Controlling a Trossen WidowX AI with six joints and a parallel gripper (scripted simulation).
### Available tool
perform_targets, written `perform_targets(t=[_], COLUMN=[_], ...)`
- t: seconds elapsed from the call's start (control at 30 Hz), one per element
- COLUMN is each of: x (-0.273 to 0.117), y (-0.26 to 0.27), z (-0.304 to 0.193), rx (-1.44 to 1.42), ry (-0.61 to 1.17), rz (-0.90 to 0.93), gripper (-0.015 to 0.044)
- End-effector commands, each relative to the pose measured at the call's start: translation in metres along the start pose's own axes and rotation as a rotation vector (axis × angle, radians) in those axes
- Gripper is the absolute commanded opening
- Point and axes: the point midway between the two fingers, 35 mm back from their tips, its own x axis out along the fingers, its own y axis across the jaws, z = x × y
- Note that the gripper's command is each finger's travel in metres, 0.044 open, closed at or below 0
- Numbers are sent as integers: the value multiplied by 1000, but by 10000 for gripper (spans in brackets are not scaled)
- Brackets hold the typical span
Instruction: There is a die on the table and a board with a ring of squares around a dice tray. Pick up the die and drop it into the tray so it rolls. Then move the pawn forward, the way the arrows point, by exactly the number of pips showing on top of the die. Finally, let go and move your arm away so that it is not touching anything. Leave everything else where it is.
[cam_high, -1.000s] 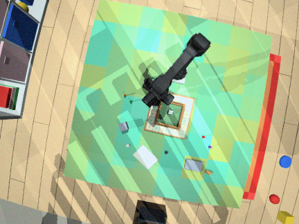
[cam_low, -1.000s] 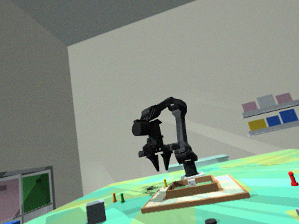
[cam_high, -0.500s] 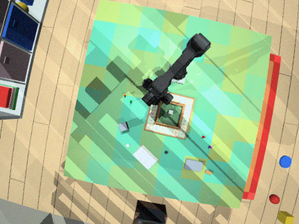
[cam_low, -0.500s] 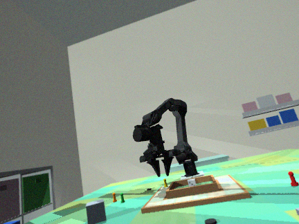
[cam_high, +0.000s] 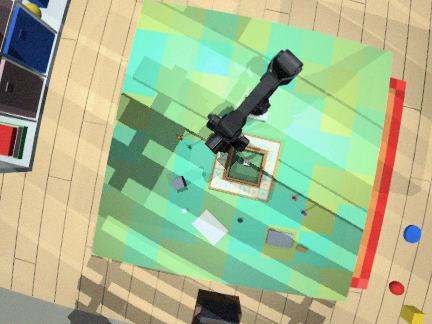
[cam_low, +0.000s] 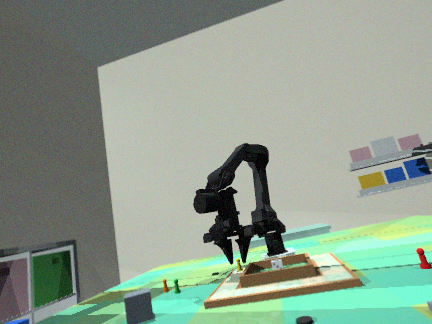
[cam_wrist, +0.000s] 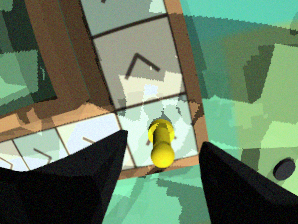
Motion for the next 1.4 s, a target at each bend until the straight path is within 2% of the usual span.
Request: perform_targets(t=[0.0, 0.13, 0.3, 0.63, 1.37], x=[6, 10, 10, 10, -90], y=[1, 1, 1, 1, -4], z=[-1, -1, -1, -1, 3], rx=[-3, -3, -3, -3, -3], ry=[6, 6, 6, 6, 5], rz=[6, 6, 6, 6, 6], gripper=[200, 200, 69, 0, 0])
